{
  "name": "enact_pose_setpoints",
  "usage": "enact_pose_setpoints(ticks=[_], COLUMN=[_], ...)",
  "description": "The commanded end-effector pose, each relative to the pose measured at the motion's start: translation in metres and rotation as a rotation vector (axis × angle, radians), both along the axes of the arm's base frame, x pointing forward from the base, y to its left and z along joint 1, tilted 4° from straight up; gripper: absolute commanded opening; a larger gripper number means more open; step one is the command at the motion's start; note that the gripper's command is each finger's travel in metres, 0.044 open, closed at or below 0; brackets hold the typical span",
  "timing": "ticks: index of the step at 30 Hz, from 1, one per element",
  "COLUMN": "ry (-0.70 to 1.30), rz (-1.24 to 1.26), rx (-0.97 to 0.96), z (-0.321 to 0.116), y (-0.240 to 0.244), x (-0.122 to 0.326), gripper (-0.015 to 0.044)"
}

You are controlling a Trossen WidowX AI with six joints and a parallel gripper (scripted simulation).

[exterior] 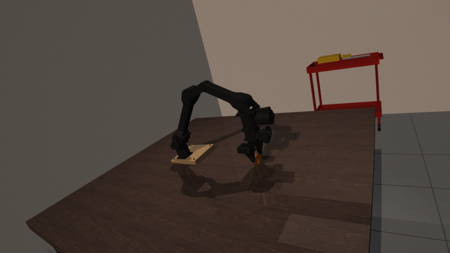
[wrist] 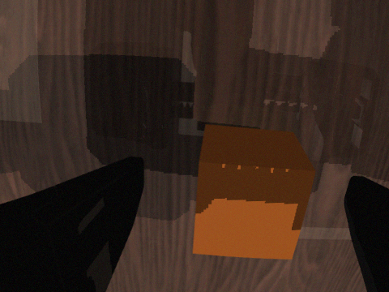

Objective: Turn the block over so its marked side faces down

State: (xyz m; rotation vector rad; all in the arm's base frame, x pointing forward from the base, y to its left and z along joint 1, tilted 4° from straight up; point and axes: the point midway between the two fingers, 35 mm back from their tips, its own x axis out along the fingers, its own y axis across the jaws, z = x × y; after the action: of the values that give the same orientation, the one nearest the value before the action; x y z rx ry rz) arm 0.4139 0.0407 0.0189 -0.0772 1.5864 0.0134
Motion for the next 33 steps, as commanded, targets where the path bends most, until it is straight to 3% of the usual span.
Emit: enact_pose_setpoints(ticks=[1,5,21,27,33], ry=[0.007,0.007,0.007,0.007,-0.013], rz=[0.0,0.0,0.0,0.0,0.001], rx=[0.003,0.003,0.003,0.004,0.005], z=[-0.002,-0.002,-0.001,0.027,0.027], y=[0.0,0.0,0.0,0.001,0.001], x=[-0.002,-0.002,-0.002,-0.001,0.0], gripper=[0.023,0.0125,0.0,0.0,0.0])
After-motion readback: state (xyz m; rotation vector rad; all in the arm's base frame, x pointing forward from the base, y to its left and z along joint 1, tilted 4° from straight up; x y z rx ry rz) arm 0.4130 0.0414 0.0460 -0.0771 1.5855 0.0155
